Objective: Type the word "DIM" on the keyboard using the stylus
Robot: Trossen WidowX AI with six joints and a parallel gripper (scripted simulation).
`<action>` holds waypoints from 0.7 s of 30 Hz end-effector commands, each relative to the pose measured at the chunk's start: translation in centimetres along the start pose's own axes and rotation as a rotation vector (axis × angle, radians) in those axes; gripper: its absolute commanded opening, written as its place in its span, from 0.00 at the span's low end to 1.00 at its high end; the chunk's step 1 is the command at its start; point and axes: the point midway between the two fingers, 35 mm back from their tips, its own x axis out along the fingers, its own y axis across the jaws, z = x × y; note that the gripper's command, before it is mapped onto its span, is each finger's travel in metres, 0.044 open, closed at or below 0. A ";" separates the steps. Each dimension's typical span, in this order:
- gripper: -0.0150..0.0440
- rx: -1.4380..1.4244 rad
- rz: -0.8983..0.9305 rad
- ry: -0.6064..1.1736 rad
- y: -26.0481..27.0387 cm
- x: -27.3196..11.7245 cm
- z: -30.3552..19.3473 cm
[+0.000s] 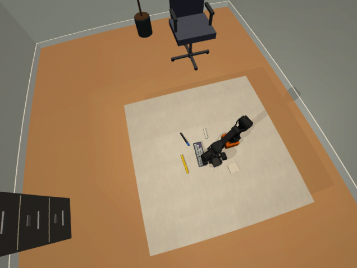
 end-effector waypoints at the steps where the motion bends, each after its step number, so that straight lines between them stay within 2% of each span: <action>1: 0.25 0.045 0.009 0.118 -0.8 -0.1 -1.0; 21: 0.25 0.154 0.017 0.786 -4.5 -3.8 -6.3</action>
